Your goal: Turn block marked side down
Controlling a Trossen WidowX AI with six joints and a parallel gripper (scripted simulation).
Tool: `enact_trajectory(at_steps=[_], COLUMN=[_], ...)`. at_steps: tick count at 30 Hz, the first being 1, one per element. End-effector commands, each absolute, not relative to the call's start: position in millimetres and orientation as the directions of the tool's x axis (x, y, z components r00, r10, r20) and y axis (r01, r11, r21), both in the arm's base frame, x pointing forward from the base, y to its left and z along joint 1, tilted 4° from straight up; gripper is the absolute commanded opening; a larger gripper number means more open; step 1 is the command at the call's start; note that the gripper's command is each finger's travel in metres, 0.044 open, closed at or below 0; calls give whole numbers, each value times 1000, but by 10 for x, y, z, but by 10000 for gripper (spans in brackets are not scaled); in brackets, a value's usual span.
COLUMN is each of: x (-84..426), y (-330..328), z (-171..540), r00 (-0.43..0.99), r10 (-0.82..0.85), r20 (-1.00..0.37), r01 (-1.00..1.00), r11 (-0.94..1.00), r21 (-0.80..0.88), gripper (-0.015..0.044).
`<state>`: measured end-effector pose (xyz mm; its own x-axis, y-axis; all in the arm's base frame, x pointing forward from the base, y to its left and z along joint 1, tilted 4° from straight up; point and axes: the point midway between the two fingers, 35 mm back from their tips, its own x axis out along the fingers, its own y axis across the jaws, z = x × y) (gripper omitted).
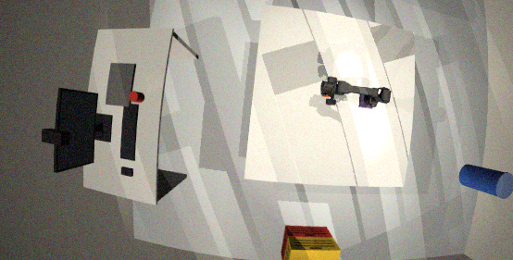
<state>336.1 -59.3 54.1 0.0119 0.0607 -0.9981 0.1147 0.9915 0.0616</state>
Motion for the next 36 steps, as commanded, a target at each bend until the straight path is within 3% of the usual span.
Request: enact_trajectory(at_steps=[1,7,15,34,36], x=[3352,3348,3348,3348,3350], y=[-590,-585,-585,-585,-588], z=[462,391,391,391,430], r00=[8,8,8,8,8], r10=[59,59,59,59,59], r20=[-998,-998,-998,-998,-998], r01=[117,117,117,117,117], r11=[991,991,991,991,991], r21=[59,59,59,59,59], gripper=[440,440,230,103,51])
